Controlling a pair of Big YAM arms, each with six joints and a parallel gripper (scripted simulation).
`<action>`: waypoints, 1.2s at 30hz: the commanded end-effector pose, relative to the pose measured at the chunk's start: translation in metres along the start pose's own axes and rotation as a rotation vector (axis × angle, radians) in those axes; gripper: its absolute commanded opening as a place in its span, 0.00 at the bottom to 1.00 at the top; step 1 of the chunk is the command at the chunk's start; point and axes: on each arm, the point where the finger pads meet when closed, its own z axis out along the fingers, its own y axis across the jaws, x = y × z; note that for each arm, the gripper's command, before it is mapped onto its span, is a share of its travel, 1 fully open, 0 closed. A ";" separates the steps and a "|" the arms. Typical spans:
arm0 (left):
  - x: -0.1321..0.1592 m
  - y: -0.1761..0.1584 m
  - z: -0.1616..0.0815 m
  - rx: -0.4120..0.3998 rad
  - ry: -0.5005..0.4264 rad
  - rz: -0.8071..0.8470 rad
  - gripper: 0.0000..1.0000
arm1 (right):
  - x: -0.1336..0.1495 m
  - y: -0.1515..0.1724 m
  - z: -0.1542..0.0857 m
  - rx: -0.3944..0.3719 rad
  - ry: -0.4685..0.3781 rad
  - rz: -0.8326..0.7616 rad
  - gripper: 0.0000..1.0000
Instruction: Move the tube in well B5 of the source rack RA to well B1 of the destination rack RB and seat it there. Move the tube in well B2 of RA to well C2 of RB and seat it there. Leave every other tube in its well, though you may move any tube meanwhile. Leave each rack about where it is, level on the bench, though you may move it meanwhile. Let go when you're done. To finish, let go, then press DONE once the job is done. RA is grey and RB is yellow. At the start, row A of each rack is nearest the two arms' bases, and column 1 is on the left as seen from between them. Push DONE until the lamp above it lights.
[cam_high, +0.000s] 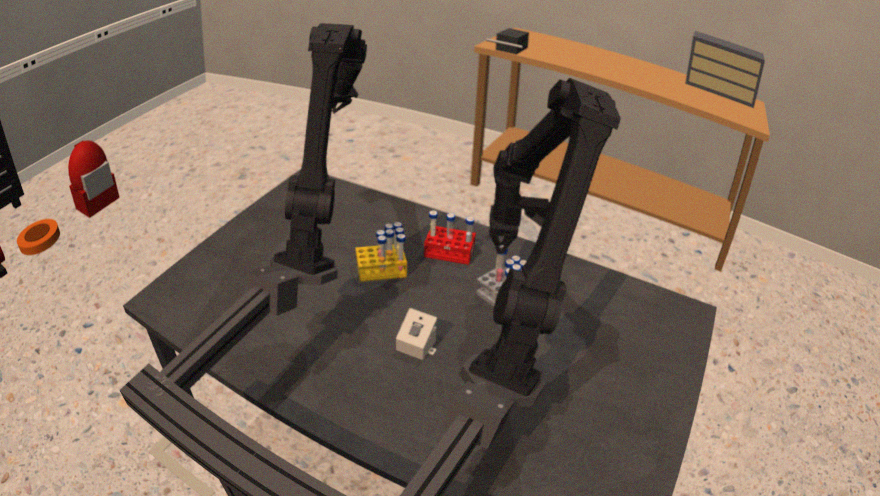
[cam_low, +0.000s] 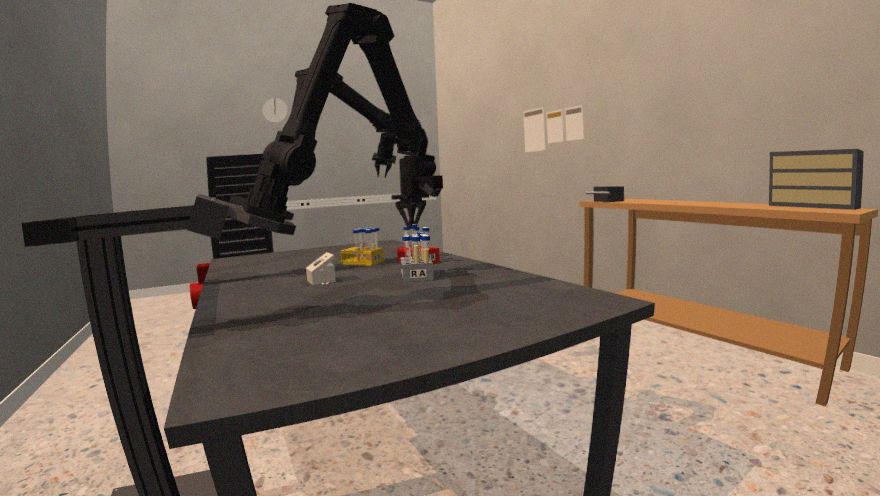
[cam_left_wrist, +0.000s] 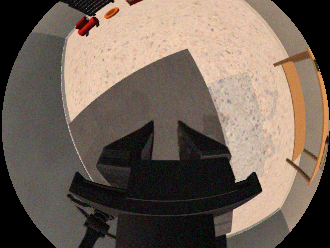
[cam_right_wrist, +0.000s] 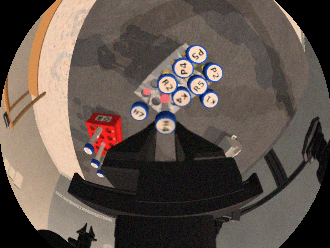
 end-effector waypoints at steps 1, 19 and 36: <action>-0.015 -0.005 -0.013 0.021 -0.031 -0.013 0.30 | -0.002 0.026 -0.027 -0.057 0.002 0.020 0.00; -0.015 -0.005 -0.013 0.021 -0.031 -0.013 0.30 | 0.002 0.027 -0.046 -0.061 0.005 0.013 0.00; -0.015 -0.005 -0.013 0.021 -0.031 -0.013 0.30 | -0.001 0.026 -0.062 -0.061 0.004 0.018 0.00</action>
